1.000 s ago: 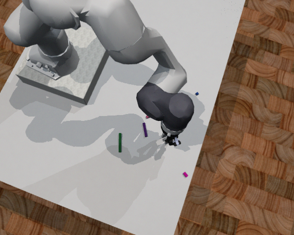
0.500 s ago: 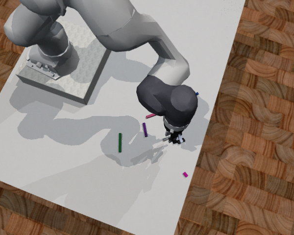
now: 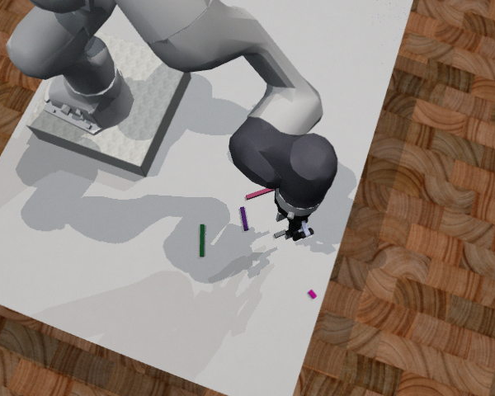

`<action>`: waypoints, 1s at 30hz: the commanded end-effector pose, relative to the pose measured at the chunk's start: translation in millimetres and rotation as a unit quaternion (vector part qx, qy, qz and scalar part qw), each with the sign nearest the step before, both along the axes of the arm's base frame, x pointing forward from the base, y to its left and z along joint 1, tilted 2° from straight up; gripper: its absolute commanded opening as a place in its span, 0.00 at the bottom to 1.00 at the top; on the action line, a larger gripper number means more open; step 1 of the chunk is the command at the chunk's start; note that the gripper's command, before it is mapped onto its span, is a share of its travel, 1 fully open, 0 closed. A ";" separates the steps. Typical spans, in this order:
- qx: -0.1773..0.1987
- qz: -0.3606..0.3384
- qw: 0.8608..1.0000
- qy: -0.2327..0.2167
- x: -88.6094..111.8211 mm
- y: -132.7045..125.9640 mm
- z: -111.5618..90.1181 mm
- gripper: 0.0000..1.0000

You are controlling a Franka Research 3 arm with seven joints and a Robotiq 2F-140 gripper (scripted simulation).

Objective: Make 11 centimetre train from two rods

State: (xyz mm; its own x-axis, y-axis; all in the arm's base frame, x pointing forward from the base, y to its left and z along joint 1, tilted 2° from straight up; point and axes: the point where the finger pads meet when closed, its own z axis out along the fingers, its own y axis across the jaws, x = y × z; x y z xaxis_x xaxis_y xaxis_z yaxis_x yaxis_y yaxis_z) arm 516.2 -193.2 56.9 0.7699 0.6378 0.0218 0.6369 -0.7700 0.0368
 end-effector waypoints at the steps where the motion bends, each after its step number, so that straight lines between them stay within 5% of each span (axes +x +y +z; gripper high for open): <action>1: 0.001 -0.002 1.000 0.007 -4.4 1.1 -0.9 1.00; 22: 0.001 -0.007 1.000 0.007 -5.2 0.4 -0.8 1.00; 30: -0.002 -0.135 0.991 0.005 -28.1 -19.5 -0.6 1.00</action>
State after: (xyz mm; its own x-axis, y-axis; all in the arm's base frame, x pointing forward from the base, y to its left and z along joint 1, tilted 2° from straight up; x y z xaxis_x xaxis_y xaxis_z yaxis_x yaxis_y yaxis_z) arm 491.4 -208.4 55.4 0.8440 0.5363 0.0109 0.5360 -0.8439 0.0223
